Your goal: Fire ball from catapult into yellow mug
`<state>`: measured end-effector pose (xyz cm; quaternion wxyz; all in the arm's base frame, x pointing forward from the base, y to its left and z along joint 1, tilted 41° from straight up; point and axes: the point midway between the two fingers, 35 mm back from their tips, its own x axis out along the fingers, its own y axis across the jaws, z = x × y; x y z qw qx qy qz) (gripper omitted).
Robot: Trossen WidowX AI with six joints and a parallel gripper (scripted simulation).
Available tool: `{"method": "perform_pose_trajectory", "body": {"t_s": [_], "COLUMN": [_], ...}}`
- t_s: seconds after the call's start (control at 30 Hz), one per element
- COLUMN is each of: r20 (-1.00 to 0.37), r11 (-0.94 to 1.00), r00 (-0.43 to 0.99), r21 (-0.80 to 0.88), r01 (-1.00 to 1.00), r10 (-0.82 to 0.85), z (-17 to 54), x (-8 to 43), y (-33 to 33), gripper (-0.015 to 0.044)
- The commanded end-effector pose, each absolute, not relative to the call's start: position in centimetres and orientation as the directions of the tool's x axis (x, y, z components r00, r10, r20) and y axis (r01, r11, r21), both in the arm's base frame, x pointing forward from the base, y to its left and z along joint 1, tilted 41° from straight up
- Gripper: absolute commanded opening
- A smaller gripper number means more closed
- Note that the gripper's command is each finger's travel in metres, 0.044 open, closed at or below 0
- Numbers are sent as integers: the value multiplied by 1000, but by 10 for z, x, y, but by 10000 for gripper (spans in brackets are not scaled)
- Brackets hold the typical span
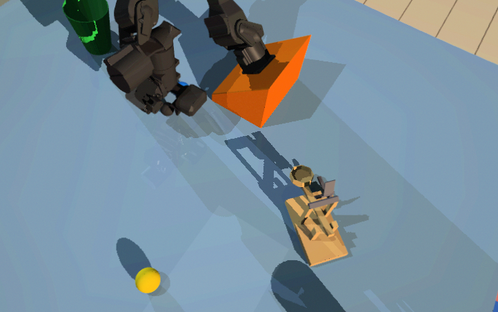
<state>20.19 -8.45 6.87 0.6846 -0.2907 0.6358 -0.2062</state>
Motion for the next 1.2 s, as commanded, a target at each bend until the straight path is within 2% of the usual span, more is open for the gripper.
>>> {"method": "perform_pose_trajectory", "body": {"t_s": [0.0,0.23,0.43,0.63,0.77,1.17], "r20": [-750,-748,-748,-748,-758,-777], "r11": [744,742,742,742,750,768], "r00": [104,104,104,104,129,127], "r21": [-662,-663,-663,-663,-652,-629], "r01": [-94,-94,-94,-94,-115,-121], "r10": [-654,-655,-655,-655,-639,-616], "z": [64,57,57,57,57,85], "x": [202,203,203,203,209,214], "y": [-89,-95,-95,-95,-92,-56], "gripper": [300,300,142,103,0,0]}}
